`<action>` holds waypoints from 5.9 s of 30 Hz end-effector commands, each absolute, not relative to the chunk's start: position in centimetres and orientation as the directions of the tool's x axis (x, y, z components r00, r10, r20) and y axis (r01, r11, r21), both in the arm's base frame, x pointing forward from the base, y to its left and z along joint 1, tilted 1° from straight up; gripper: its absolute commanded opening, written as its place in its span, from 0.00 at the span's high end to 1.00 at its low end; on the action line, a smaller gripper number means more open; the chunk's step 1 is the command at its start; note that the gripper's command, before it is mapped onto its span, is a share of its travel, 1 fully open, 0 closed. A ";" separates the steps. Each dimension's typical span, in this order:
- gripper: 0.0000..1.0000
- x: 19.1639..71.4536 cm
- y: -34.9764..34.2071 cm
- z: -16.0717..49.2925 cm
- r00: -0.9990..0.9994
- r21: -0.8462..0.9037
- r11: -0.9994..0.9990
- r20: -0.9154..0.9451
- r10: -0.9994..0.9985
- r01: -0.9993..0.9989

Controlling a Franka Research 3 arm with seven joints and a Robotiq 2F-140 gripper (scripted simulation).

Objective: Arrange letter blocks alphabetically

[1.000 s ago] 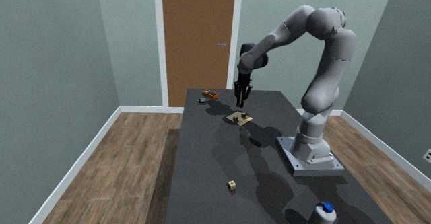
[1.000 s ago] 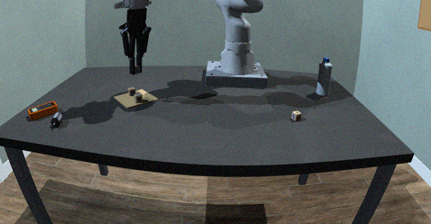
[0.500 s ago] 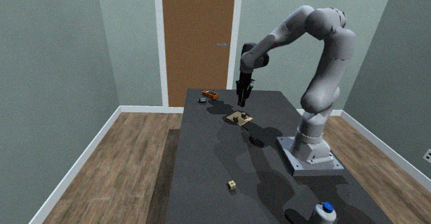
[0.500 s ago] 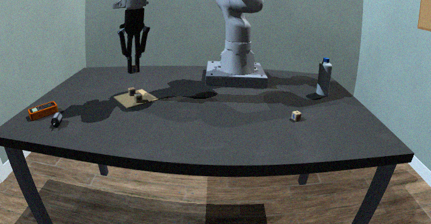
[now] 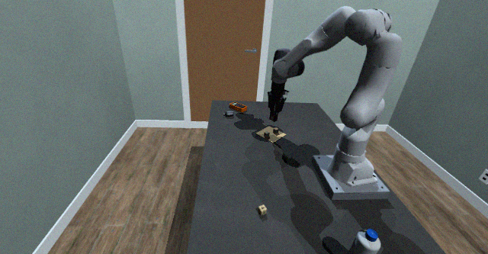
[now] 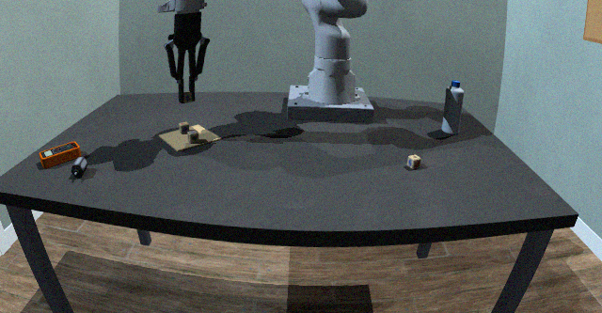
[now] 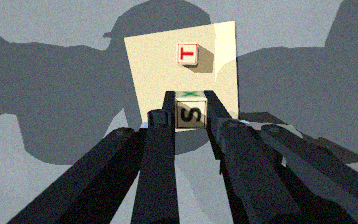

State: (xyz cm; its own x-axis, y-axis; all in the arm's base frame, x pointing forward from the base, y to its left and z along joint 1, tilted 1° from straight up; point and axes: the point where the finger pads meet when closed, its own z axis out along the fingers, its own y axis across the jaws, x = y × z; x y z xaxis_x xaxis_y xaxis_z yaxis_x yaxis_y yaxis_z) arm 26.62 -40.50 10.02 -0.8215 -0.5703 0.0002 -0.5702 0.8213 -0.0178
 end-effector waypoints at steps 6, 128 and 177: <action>0.78 26.6 -40.5 8.6 -0.834 -0.016 0.834 0.002 -0.552 -0.552; 0.78 27.0 -40.5 0.5 -0.836 -0.016 0.836 0.002 -0.549 -0.549; 0.78 26.9 -40.5 0.5 -0.838 -0.016 0.838 0.002 -0.545 -0.545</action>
